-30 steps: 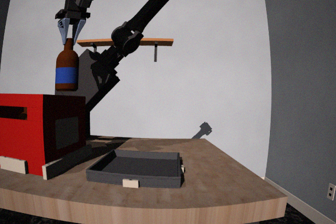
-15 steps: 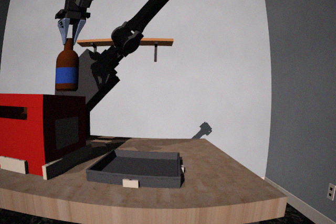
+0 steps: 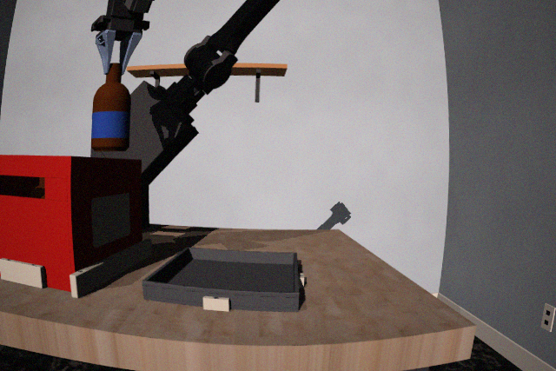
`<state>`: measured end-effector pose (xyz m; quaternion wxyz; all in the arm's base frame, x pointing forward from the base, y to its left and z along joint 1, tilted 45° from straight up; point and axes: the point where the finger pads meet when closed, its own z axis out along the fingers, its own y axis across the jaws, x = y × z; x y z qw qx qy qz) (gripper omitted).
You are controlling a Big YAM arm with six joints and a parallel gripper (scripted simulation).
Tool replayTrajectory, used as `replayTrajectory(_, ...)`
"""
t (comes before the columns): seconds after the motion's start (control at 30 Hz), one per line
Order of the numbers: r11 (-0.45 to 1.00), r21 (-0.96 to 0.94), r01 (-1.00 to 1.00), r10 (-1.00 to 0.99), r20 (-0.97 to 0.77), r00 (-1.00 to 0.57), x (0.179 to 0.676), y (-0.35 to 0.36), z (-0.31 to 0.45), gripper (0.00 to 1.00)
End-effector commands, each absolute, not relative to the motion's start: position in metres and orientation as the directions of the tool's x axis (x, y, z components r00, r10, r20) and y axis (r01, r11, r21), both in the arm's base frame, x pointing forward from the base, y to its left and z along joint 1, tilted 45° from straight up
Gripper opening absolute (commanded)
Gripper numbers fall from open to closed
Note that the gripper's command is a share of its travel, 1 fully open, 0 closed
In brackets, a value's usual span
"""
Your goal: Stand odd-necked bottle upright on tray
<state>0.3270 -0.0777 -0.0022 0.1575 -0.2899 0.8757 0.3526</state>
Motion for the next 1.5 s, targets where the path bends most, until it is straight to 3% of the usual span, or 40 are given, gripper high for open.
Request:
replayTrajectory(0.0, 0.615, 0.465, -0.637, -0.401, -0.512, -0.760, 0.346, -0.101, 0.017, 0.00)
replayTrajectory(1.47, 0.604, 0.475, -0.640, -0.407, -0.507, -0.760, 0.357, -0.077, 0.033, 0.00)
